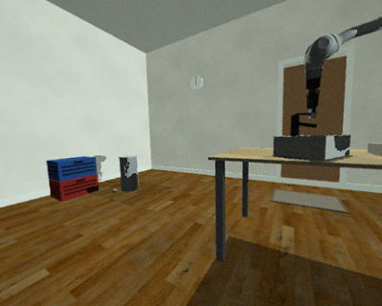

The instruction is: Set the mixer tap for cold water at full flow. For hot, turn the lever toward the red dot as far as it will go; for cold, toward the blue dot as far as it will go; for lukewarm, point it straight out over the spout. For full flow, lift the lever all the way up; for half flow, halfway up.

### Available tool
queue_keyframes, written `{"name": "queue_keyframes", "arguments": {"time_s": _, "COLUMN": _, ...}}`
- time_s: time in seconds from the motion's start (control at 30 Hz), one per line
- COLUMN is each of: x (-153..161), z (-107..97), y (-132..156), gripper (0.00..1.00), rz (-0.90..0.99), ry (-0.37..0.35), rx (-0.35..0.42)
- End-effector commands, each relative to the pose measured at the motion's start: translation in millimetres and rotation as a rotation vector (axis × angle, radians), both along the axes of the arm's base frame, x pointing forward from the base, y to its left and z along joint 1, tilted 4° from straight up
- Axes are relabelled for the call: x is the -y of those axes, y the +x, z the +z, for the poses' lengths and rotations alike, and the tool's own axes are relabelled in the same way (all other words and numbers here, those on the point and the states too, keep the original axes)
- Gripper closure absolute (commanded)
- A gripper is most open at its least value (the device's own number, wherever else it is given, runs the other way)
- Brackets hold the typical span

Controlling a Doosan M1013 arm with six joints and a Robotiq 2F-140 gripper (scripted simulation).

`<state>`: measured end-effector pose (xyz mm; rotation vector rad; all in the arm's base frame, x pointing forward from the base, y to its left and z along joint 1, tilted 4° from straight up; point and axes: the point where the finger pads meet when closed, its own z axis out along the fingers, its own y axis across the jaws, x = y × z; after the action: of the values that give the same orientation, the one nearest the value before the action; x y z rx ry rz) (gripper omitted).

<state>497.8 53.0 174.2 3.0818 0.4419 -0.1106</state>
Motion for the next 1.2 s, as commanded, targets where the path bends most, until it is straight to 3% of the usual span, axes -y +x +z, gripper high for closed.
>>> {"name": "queue_keyframes", "arguments": {"time_s": 0.0, "x": -0.9, "z": 0.3, "y": 0.9, "gripper": 1.00, "rz": 0.002, "ry": 0.006, "rx": 0.003}}
{"name": "queue_keyframes", "arguments": {"time_s": 0.43, "x": -0.9, "z": 0.3, "y": 0.9, "gripper": 1.00, "rz": 0.002, "ry": 0.006, "rx": 0.003}}
{"name": "queue_keyframes", "arguments": {"time_s": 0.47, "x": -0.9, "z": 0.3, "y": 0.9, "gripper": 0.58, "rz": 0.002, "ry": 0.006, "rx": 0.003}}
{"name": "queue_keyframes", "arguments": {"time_s": 1.17, "x": -0.9, "z": 0.3, "y": 0.9, "gripper": 0.58, "rz": 0.002, "ry": 0.006, "rx": 0.003}}
